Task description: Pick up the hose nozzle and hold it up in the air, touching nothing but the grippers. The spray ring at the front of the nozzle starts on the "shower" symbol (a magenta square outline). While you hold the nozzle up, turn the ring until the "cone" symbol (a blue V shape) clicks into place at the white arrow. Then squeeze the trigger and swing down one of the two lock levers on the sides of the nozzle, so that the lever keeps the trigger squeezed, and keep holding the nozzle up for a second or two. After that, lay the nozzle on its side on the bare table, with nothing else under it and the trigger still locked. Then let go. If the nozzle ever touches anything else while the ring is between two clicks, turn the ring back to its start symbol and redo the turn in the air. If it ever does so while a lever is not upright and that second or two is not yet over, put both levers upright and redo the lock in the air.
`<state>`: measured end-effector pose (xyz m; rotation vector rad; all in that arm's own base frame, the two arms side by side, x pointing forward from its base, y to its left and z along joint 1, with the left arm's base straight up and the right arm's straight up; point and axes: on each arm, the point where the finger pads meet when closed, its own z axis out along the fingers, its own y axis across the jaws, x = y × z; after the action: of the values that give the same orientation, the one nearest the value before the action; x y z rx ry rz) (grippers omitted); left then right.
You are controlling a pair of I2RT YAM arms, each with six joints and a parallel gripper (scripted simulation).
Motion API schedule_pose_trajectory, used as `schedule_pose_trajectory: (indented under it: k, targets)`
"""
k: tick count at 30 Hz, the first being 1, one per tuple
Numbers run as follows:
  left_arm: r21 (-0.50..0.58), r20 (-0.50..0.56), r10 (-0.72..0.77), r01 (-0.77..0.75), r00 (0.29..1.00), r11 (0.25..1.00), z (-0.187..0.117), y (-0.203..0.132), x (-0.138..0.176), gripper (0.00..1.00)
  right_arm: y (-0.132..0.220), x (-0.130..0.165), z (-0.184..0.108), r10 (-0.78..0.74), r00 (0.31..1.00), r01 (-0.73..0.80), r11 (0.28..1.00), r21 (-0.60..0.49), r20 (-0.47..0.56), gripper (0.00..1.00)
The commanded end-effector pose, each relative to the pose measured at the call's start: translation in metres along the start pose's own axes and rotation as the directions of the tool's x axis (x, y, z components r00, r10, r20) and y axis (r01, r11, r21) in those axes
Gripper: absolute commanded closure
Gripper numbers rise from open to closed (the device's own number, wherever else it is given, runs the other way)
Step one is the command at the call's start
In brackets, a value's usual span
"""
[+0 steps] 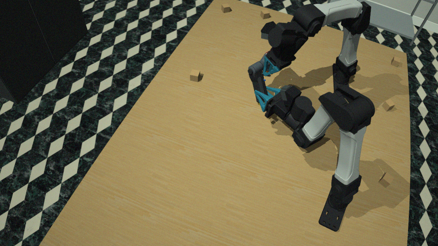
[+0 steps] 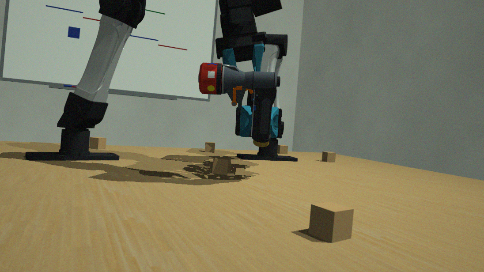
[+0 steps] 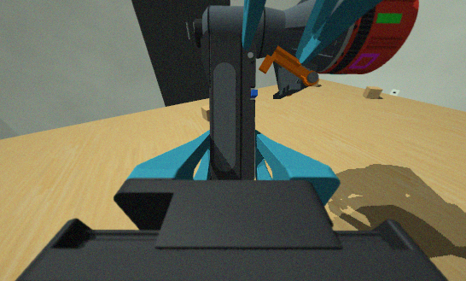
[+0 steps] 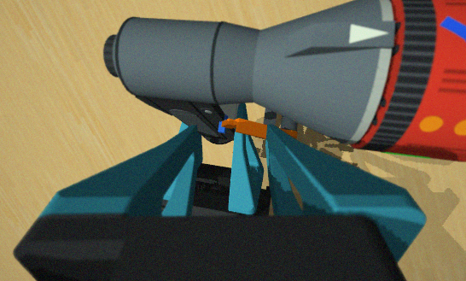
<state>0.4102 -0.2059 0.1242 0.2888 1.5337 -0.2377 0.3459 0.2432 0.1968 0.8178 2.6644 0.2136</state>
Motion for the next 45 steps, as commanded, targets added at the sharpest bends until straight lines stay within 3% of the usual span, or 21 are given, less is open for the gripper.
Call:
schedule_pose_trajectory:
  k: [1,19,22,45]
  targets:
    - [0.031,0.194,-0.048,0.043,0.98,0.999,0.005,-0.006,-0.06,0.64,0.012,0.003,0.01,0.009,1.0,-0.009,1.0,-0.027,-0.003,0.63]
    - [0.031,0.194,-0.048,0.043,0.98,0.999,0.005,-0.006,-0.06,0.64,0.011,0.019,0.027,-0.004,0.999,0.004,1.0,-0.012,-0.032,0.63]
    - [0.031,0.194,-0.048,0.043,0.98,0.999,0.005,-0.006,-0.06,0.64,0.022,0.007,0.009,0.011,1.0,-0.011,0.998,-0.064,-0.007,0.63]
    - [0.031,0.194,-0.048,0.043,0.98,0.999,0.005,-0.006,-0.06,0.64,0.017,0.01,0.018,0.005,1.0,-0.006,0.999,-0.036,-0.013,0.63]
